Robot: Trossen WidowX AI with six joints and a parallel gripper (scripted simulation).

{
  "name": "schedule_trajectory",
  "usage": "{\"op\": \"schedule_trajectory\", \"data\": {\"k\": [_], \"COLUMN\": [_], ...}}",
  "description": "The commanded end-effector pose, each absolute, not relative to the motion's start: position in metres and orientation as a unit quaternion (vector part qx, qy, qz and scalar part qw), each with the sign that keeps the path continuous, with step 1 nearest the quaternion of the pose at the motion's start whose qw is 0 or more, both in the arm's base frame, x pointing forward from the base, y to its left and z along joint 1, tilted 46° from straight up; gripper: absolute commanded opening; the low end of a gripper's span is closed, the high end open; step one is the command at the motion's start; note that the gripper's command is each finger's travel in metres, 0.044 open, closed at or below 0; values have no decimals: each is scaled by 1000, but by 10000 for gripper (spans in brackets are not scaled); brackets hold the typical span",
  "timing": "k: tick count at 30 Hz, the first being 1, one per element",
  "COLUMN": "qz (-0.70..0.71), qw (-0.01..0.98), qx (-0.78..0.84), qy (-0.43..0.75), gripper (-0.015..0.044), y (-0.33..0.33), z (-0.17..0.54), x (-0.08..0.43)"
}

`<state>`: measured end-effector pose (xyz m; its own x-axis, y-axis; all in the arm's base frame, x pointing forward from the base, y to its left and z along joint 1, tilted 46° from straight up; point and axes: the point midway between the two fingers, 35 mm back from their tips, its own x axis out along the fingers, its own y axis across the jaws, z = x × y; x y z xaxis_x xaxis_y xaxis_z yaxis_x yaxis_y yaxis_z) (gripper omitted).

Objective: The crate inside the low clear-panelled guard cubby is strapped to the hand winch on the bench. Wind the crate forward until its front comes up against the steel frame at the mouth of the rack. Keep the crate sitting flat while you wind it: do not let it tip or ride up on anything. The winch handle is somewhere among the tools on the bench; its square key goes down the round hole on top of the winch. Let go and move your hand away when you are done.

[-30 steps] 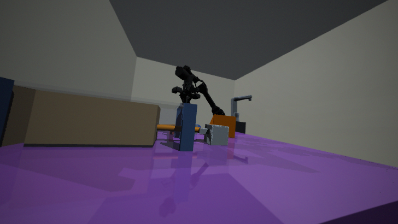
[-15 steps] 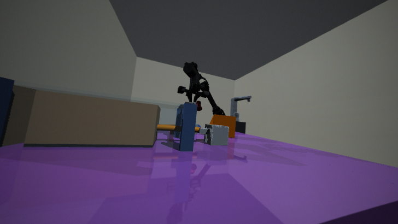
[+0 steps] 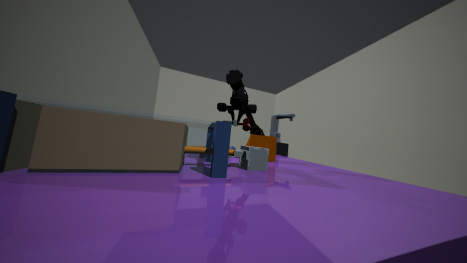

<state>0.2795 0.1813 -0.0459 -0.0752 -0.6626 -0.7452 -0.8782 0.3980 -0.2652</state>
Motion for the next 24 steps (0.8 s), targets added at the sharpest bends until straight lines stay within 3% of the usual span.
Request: {"op": "schedule_trajectory", "data": {"k": [1, 24], "qz": [84, -153], "qw": [453, 575], "qx": [-506, -358], "qy": [729, 720], "gripper": [0, 0], "y": [191, 224], "z": [-56, -102], "x": [268, 205]}}
